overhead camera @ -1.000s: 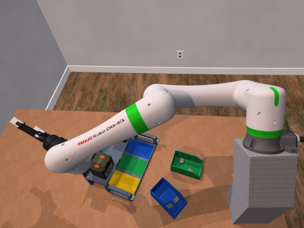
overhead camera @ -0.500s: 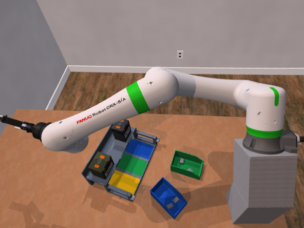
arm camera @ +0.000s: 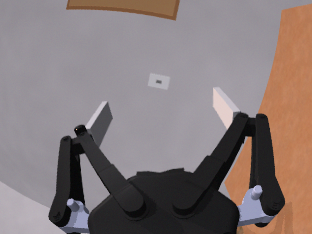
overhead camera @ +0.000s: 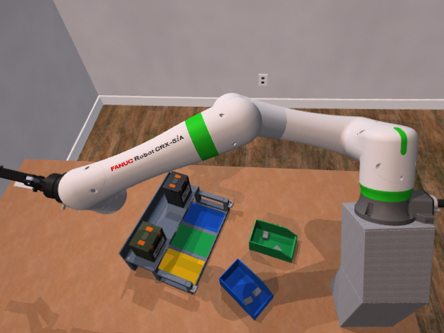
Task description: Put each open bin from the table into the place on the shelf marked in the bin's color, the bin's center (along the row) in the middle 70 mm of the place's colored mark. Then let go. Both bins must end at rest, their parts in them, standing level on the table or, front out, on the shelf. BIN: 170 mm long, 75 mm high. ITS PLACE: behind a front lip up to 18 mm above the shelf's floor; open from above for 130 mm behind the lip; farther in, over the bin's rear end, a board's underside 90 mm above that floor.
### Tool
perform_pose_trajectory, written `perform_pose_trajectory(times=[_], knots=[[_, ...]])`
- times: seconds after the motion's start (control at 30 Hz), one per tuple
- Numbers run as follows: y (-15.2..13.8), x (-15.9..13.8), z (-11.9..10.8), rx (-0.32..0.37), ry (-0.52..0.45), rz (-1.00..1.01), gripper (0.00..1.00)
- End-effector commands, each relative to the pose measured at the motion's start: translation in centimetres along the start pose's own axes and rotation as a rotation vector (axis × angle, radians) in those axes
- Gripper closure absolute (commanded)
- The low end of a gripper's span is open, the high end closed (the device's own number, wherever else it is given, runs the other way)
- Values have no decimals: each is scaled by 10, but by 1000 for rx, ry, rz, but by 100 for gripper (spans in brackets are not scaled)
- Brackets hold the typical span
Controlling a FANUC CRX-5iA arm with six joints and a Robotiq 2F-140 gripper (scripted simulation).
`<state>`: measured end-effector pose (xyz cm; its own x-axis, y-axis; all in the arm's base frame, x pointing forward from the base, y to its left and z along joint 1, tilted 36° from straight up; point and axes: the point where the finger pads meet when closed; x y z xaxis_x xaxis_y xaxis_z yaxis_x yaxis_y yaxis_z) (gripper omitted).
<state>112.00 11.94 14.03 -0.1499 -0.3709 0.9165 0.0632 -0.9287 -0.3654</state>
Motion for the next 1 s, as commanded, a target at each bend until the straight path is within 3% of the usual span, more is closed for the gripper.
perform_pose_trajectory(times=[0.0, 0.03, 0.5, 0.6, 0.67, 0.97], knots=[[-24, 2, 3, 38, -102, -12, 0], [-36, 3, 2, 57, -159, -20, 0], [-36, 3, 2, 57, -159, -20, 0], [-65, 8, -11, 104, -323, -48, 0], [-68, 8, -15, 110, -348, -53, 0], [-68, 8, -15, 110, -348, -53, 0]])
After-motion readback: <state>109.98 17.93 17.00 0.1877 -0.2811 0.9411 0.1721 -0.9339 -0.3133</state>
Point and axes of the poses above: the point where the finger pads meet when closed, its own z axis out along the fingers, its own y axis across the jaws, x = y × z, and after that the axes turned 13 degrees about -z, right-handed
